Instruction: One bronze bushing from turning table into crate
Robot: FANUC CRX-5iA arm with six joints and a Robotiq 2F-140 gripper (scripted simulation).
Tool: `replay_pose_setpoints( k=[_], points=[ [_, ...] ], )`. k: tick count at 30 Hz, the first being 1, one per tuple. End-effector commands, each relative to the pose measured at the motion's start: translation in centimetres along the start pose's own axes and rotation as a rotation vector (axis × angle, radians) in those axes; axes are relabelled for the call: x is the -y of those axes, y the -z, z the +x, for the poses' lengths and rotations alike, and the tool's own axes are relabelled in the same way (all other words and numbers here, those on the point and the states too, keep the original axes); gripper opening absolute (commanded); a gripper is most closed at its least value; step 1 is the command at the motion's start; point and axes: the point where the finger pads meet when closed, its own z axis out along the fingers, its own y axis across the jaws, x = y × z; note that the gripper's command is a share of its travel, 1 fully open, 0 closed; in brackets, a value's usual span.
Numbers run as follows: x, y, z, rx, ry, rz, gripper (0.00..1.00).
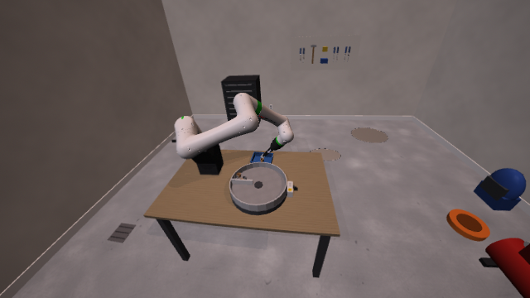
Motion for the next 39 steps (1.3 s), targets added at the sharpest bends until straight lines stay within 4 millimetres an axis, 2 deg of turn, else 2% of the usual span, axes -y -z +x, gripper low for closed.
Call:
replay_pose_setpoints(
  k=[1,39],
  points=[
    [0.02,0.02,0.0,0.0,0.0,0.0,0.07],
    [0.01,0.26,-0.21,0.0,0.0,0.0,0.07]
  ],
)
